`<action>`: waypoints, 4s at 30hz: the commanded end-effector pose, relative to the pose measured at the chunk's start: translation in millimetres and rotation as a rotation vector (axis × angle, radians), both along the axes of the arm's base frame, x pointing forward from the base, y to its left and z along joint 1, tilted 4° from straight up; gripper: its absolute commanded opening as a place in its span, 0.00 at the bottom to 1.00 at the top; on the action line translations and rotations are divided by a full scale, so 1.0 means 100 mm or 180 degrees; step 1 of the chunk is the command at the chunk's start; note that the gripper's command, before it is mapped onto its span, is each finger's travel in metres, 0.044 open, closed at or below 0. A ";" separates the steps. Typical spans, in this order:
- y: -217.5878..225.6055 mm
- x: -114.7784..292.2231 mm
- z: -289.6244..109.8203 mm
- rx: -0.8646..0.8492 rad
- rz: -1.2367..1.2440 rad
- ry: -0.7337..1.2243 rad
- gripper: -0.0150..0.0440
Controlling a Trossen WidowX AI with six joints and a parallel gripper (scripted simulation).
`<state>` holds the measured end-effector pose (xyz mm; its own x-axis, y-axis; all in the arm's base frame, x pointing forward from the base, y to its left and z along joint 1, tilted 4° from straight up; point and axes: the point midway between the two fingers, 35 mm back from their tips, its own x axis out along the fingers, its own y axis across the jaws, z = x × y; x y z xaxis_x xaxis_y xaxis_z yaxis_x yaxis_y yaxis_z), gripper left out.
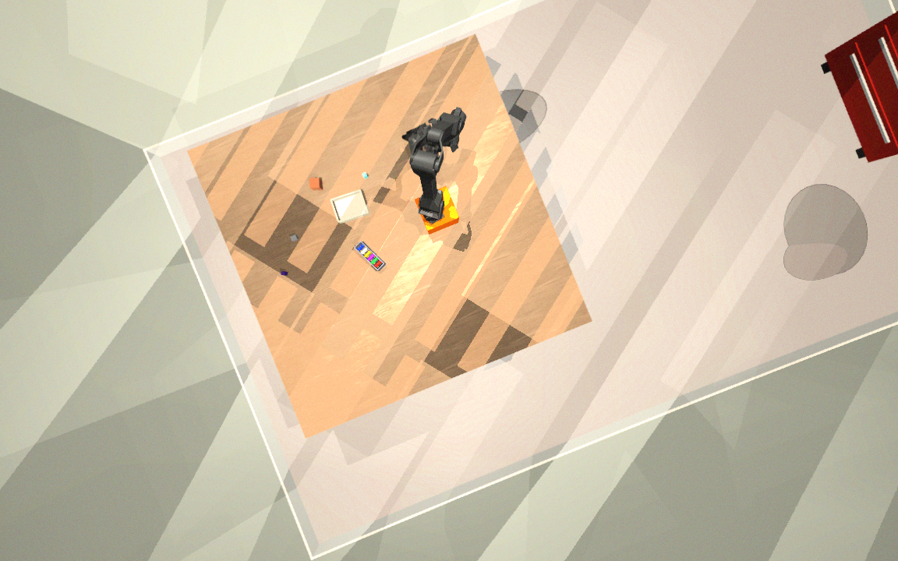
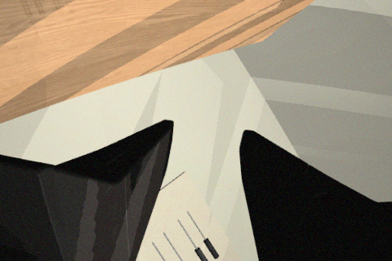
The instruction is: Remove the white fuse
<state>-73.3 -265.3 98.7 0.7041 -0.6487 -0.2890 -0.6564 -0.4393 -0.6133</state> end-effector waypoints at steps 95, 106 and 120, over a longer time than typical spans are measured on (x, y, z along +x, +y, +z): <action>2.43 3.99 -0.95 -1.1035 0.9132 -0.0577 0.38; 2.43 3.99 -0.96 -1.1035 0.9132 -0.0577 0.38; 2.43 4.00 -1.05 -1.1035 0.9133 -0.0577 0.38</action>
